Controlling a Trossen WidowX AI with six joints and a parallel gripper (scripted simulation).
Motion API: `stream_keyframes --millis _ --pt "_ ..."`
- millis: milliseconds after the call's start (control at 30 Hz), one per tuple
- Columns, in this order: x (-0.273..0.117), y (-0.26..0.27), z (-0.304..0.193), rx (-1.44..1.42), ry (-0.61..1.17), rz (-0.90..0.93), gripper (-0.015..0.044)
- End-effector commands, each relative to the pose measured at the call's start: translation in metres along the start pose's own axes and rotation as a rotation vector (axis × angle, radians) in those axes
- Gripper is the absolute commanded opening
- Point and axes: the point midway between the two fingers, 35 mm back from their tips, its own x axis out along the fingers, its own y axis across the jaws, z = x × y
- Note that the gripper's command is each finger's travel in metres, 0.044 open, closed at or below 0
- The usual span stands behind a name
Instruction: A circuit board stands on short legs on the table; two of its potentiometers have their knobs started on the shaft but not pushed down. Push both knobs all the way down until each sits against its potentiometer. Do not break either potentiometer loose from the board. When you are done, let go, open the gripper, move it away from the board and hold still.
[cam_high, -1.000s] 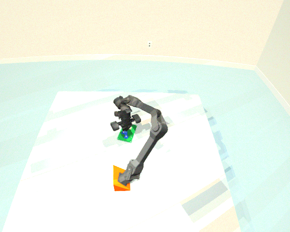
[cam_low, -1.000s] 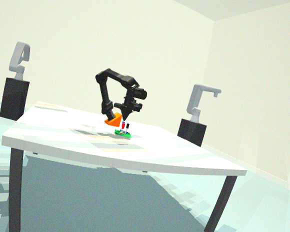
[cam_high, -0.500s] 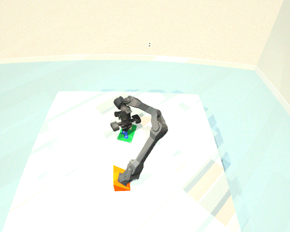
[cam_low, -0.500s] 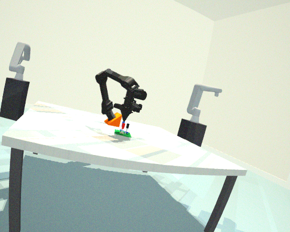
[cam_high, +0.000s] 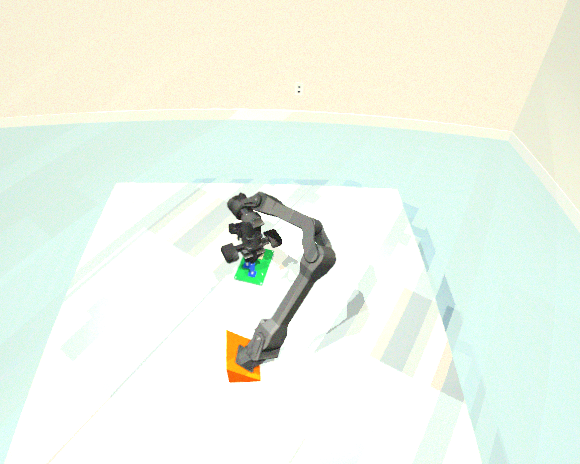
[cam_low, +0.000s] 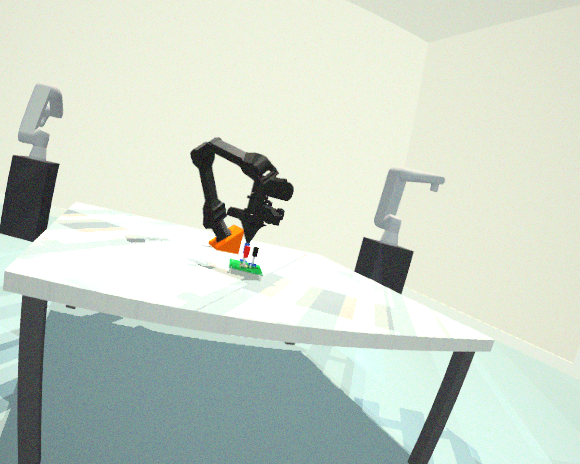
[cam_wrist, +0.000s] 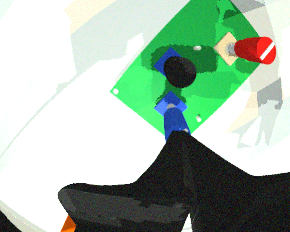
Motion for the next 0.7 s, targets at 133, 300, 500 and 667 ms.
stream_keyframes --millis 133,300,500,667 --pt "0.0 -0.0003 -0.0003 -0.006 0.001 -0.002 0.0" --pt "0.003 -0.0003 -0.0004 -0.006 0.001 -0.002 0.0" --pt "0.004 -0.0003 -0.0004 -0.006 0.001 -0.002 0.0" --pt "0.0043 -0.0003 -0.0004 -0.006 0.001 -0.002 0.0"
